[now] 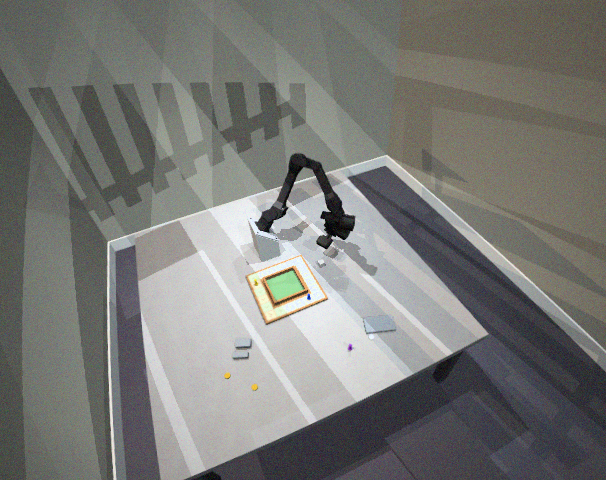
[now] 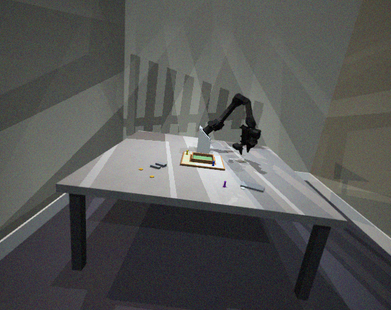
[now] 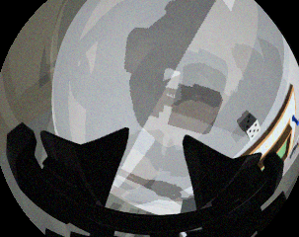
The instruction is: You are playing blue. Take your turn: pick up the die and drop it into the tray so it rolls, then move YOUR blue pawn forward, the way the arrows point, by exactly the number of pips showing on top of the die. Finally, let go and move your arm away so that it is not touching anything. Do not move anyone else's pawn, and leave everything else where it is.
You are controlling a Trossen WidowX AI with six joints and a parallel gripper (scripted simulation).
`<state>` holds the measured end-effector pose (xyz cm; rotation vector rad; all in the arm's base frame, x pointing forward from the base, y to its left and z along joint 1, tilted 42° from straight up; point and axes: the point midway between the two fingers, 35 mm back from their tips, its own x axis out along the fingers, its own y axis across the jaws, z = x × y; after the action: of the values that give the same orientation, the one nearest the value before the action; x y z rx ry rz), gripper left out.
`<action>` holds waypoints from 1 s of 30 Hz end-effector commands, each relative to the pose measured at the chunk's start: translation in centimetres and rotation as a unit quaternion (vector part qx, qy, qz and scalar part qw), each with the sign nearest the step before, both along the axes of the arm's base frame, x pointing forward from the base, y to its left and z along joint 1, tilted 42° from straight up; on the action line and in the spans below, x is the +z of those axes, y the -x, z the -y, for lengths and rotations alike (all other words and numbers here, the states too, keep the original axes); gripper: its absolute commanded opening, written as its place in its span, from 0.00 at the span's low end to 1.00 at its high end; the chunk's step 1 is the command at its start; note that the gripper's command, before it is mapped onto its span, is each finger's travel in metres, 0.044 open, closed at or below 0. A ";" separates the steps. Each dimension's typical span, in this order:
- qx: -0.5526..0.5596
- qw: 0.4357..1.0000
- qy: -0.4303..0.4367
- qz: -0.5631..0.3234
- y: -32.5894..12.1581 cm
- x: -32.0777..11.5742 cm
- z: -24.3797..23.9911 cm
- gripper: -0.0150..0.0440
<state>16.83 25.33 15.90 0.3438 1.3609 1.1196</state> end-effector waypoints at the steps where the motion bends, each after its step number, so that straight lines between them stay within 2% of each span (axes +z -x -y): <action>1: -0.126 0.990 0.054 -0.046 -4.0 -3.2 3.6 0.72; 6: -0.251 0.958 0.100 -0.094 -7.3 -6.6 8.5 0.72; 30: -0.255 0.957 0.101 -0.096 -7.5 -8.8 6.4 0.72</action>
<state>24.32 18.71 7.63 0.6224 1.4277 0.5312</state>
